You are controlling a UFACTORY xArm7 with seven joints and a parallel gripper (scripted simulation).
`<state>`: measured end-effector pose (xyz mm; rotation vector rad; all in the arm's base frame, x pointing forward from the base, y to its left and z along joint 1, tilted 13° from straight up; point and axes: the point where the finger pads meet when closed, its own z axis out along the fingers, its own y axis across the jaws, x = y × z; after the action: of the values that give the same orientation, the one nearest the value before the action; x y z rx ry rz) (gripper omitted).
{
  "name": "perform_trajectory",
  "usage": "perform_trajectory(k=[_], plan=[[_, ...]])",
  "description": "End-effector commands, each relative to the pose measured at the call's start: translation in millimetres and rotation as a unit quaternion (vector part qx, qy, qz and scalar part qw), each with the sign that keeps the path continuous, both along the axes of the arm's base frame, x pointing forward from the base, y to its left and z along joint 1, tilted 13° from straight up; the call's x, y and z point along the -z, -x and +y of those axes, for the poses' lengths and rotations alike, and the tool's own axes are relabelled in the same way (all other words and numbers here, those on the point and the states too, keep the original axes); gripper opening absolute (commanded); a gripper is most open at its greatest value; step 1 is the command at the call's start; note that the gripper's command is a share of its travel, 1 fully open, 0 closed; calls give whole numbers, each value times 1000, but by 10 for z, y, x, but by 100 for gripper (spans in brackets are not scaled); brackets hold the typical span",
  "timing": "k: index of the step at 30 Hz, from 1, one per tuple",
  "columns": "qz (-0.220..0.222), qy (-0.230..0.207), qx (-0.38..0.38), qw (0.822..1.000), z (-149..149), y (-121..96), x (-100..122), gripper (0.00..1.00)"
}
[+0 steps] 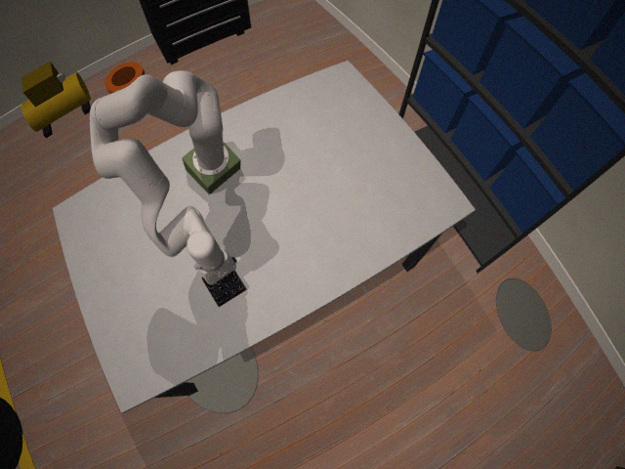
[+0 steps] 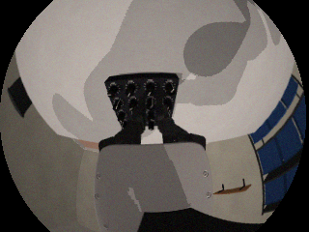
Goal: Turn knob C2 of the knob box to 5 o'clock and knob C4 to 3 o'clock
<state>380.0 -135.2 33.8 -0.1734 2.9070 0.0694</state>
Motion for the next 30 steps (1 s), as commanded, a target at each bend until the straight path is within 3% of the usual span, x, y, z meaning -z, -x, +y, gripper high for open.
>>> perform_trajectory(k=[1, 25, 26, 30], plan=[[-1, 1, 0, 1000, -5, -7, -7, 19], [-1, 1, 0, 1000, -5, -7, -7, 19], [-1, 1, 0, 1000, -5, -7, -7, 8], [-1, 1, 0, 1000, -5, -7, -7, 8]])
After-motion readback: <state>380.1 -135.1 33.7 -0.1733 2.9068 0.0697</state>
